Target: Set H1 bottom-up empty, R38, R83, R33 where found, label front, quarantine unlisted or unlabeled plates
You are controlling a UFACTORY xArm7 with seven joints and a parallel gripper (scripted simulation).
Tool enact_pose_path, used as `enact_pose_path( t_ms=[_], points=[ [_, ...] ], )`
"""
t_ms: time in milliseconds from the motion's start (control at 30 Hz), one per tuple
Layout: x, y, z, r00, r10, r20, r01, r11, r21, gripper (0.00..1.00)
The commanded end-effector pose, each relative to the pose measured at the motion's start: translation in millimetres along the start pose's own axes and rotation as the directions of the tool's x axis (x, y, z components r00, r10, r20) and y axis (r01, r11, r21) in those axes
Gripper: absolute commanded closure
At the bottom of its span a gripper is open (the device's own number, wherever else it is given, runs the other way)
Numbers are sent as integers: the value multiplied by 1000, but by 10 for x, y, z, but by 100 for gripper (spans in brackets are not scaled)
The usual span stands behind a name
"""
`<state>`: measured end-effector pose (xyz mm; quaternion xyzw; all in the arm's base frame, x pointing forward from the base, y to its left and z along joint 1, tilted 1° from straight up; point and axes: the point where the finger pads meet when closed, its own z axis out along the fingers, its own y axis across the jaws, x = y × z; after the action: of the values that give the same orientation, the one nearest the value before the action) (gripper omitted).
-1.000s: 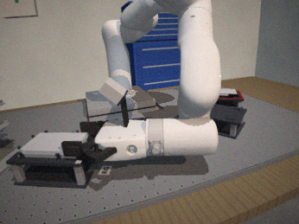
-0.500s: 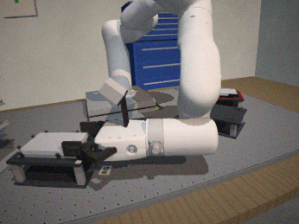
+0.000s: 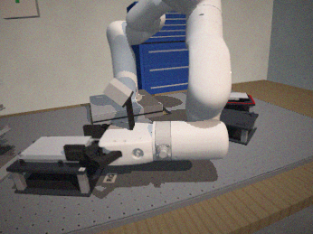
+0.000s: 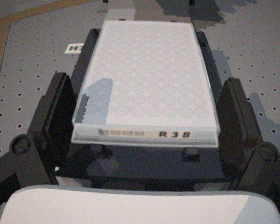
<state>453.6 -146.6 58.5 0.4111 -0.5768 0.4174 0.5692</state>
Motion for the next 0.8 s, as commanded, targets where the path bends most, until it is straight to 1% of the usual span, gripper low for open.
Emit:
enact_pose_path(
  t_ms=[0,767],
  points=[
    [43,-10,-2,1000,4,1,-4,1000,0,100],
    [176,-10,-1,1000,4,1,-4,1000,0,100]
  ],
)
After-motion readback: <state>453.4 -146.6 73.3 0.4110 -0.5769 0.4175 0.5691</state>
